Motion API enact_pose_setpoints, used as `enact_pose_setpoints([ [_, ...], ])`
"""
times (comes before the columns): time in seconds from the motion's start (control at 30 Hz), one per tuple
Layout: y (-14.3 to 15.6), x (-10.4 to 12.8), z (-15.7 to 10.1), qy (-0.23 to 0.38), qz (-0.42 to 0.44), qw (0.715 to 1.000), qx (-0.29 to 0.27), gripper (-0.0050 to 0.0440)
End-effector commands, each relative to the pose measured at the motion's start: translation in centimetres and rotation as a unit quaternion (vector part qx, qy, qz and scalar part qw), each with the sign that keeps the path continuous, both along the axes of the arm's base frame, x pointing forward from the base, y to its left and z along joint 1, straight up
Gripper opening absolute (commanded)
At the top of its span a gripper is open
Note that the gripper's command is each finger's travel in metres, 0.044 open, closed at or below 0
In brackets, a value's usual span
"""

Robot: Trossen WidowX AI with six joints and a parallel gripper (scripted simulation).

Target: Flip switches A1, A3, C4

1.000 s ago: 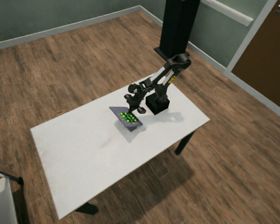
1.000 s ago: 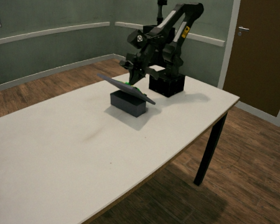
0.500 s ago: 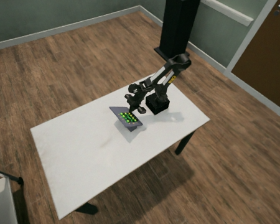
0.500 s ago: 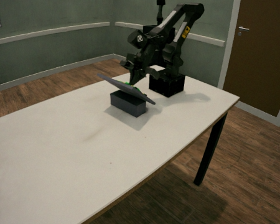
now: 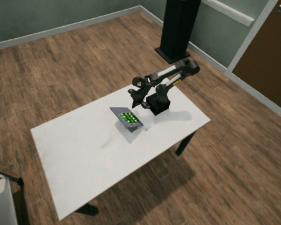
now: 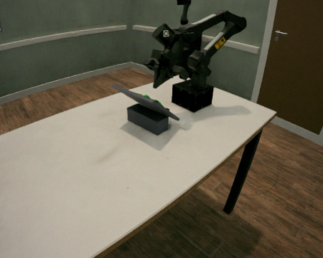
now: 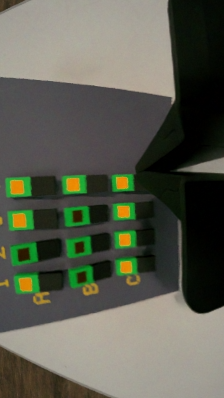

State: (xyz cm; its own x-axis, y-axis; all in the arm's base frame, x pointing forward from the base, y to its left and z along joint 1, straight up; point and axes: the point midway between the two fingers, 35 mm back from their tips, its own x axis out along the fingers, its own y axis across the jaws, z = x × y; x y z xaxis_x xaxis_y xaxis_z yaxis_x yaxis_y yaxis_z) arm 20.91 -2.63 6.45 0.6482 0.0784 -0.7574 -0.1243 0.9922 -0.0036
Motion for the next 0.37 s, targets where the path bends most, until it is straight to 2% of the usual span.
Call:
enact_pose_setpoints([
  [0.0, -0.1, -0.8, 1.8, -0.011, 0.003, 1.000, -0.003, -0.0050],
  [0.17, 0.1, -0.7, 1.9, -0.009, 0.001, 1.000, -0.003, -0.0050],
  [0.33, 2.3, 0.0, 3.2, -0.007, 0.001, 1.000, -0.001, -0.0050],
])
